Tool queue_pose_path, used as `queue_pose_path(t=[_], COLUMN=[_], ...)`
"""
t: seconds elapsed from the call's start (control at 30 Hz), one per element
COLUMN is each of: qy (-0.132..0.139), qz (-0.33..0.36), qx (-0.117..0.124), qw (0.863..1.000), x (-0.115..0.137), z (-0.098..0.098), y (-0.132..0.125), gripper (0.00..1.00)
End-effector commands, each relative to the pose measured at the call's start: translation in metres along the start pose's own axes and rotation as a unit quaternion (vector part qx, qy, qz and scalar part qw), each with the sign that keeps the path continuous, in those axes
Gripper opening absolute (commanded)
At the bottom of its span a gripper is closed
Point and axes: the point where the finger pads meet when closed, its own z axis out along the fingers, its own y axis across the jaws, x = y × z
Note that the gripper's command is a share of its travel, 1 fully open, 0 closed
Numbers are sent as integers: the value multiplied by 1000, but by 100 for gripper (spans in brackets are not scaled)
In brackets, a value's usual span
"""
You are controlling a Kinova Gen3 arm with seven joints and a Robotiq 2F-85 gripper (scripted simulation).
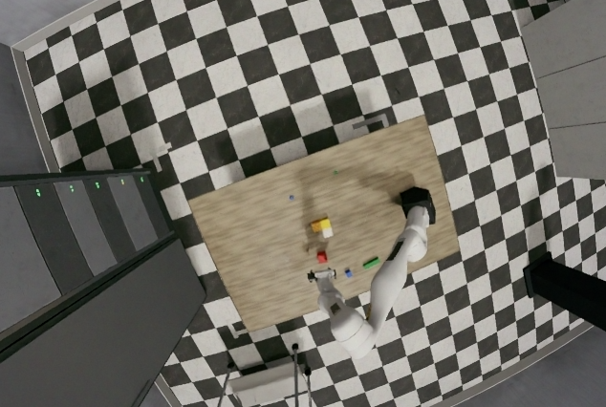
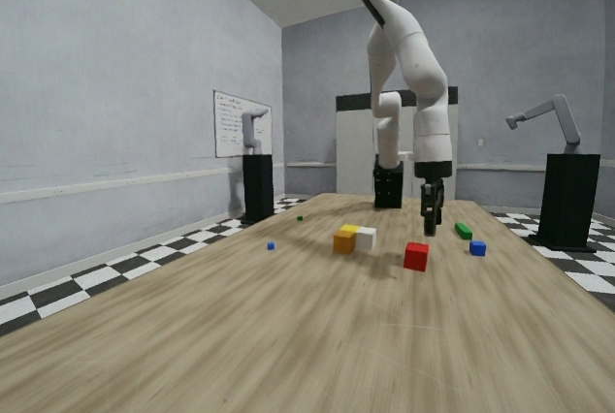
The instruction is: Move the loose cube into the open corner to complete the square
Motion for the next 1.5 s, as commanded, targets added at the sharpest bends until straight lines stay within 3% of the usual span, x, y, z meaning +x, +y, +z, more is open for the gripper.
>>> queue_pose_path(t=[0.0,0.8,1.47], qy=[-1,31,37], qz=[-1,-41,-50], qx=[2,-10,-12], qw=[1000,999,998], x=[0,27,33], z=[-3,-17,-20], y=[-1,21,26], gripper=[100,100,100])
